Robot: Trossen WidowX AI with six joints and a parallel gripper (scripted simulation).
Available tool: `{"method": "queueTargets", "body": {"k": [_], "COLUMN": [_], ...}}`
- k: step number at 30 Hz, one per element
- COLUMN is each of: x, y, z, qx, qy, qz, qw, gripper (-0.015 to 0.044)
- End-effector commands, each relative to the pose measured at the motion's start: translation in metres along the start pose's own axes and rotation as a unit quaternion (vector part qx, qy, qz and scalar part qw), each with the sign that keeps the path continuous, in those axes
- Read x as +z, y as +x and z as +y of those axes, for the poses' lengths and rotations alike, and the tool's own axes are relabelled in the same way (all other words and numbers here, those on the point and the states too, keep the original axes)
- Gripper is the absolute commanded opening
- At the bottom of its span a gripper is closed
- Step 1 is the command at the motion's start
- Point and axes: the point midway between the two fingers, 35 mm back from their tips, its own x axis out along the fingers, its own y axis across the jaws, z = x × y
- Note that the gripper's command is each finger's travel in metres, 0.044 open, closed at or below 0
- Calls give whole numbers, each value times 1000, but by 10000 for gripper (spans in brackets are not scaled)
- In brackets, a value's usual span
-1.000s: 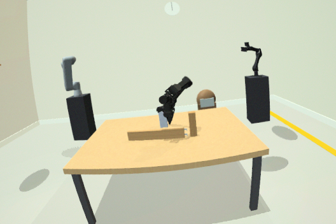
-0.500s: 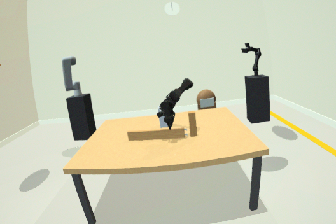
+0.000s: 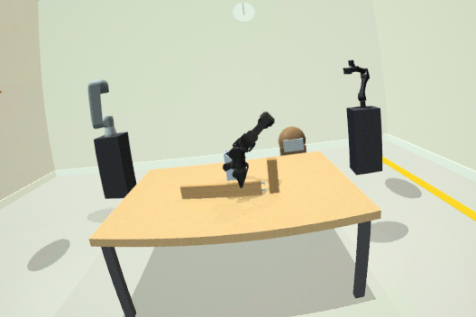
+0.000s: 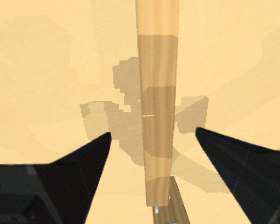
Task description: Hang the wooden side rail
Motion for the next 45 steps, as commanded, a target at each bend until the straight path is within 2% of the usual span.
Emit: {"method": "queueTargets", "body": {"k": [1,22,34,39,42,45], "x": [0,-2,-2,-2,-2,-2], "y": [6,37,37,37,37,37], "z": [-1,-3,-3,-3,-3,-3], "qx": [-1,-2,-2,-2,-2,-2], "qy": [2,3,3,3,3,3], "qz": [2,4,4,4,4,4], "qw": [1000,1000,1000,1000,1000,1000], "gripper": [440,440,125,92,13,0]}}
